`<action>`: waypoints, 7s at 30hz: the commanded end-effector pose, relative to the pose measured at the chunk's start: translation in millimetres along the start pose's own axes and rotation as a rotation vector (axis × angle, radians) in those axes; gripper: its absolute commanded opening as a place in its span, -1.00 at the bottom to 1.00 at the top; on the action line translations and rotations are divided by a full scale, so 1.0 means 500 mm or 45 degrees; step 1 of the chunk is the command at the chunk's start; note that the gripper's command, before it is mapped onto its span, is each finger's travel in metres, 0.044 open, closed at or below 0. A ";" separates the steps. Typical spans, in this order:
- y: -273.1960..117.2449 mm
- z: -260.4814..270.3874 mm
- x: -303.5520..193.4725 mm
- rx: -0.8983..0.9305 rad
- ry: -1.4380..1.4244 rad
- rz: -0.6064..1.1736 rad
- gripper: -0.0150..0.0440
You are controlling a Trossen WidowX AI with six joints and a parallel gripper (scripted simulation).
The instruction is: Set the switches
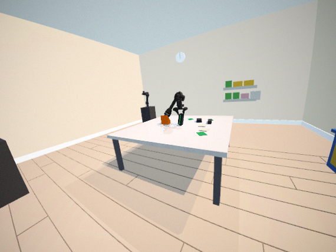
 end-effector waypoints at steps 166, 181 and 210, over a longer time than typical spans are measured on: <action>-0.016 -0.015 -0.241 -0.012 -0.011 0.307 0.65; -0.007 -0.017 -0.263 -0.013 -0.012 0.308 0.65; 0.016 -0.019 -0.302 -0.013 -0.012 0.309 0.65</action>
Point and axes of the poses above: the point midway between the two fingers, 35 mm back from their tips, its own y axis out along the fingers, its own z axis across the jaws, x = y × z, the point moved 4 cm from there along -y, back along the fingers, and after that the axes turned 3 degrees about y, right-handed, at the moved point
